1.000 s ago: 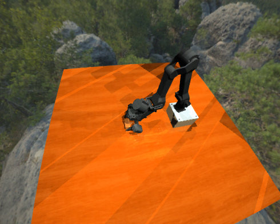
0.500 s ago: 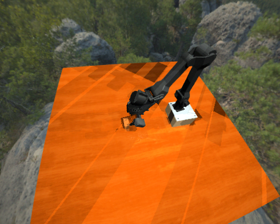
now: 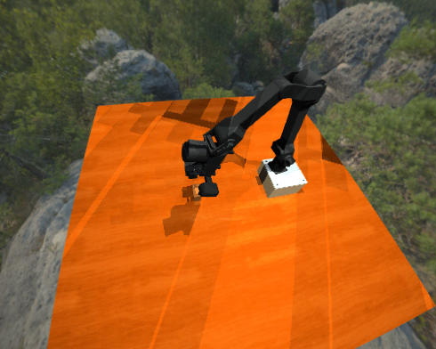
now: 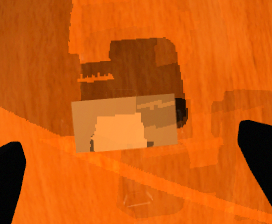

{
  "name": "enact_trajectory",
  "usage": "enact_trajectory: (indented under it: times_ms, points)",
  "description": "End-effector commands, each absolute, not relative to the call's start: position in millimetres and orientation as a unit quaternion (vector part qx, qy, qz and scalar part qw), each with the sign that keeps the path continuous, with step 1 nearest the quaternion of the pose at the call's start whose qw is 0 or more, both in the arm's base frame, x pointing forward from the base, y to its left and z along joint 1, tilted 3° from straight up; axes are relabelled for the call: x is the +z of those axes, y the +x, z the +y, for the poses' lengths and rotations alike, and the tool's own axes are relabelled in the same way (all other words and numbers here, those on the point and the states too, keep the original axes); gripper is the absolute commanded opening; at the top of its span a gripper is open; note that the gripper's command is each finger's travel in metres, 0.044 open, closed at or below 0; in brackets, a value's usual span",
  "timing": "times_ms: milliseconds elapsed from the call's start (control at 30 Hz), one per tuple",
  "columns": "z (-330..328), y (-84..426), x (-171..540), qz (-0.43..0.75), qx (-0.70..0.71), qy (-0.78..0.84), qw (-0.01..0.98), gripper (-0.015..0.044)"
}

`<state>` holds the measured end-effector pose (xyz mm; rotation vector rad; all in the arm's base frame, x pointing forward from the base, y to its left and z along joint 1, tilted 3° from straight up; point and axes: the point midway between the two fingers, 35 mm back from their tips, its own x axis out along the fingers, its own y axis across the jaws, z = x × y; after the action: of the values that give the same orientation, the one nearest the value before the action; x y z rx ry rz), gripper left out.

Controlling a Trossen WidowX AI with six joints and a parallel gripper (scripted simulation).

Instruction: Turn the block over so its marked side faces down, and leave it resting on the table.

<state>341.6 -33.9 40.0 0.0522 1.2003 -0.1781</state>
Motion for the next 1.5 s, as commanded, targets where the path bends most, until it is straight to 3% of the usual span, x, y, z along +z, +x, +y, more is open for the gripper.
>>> enact_trajectory:
  times_ms: [0,200,1467]
  points:
    - [-34,352,50,0.632,-0.079,0.037,0.770,0.0440]
    - [-35,356,62,0.689,-0.077,0.045,0.719,0.0440]
    - [-39,359,-10,0.690,-0.077,0.044,0.719,0.0440]
